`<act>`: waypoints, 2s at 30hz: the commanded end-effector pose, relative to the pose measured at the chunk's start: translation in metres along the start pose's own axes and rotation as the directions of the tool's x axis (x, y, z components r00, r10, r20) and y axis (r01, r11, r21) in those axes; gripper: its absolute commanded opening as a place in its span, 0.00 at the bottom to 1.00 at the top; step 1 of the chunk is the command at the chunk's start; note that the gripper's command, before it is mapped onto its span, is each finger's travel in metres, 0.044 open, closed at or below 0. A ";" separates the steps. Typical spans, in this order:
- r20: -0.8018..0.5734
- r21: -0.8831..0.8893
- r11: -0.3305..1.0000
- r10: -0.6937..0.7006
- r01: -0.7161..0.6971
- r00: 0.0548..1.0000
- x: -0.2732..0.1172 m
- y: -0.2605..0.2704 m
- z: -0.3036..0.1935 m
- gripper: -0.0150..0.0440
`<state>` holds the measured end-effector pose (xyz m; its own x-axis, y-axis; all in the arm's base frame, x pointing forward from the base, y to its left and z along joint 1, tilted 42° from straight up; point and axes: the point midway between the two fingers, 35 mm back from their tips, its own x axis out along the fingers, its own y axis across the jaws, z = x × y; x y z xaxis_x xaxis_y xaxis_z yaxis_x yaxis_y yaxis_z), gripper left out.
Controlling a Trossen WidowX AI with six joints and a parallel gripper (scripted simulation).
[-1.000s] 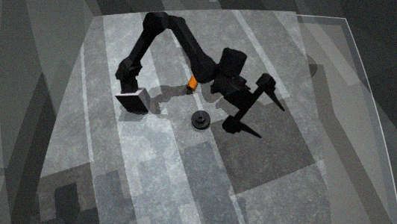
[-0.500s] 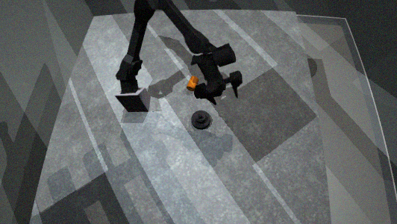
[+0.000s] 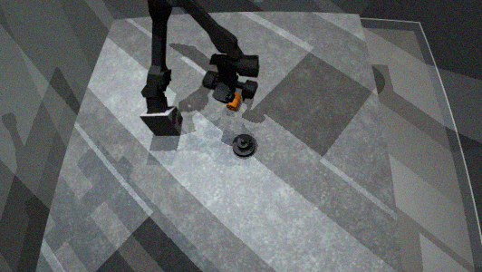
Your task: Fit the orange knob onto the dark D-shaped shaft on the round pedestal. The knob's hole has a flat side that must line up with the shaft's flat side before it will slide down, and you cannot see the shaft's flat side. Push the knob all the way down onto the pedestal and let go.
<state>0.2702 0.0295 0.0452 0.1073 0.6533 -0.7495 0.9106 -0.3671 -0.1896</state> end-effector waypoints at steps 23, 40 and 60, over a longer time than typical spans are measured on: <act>-0.008 0.009 1.000 -0.010 0.010 1.000 0.050 -0.005 -0.003 1.00; -0.010 0.009 1.000 -0.011 0.011 1.000 0.069 -0.007 -0.003 0.87; -0.010 0.009 1.000 -0.011 0.011 1.000 0.069 -0.007 -0.003 0.57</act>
<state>0.2729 0.0792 -0.0033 0.1016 0.6610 -0.7435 0.9100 -0.3637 -0.1991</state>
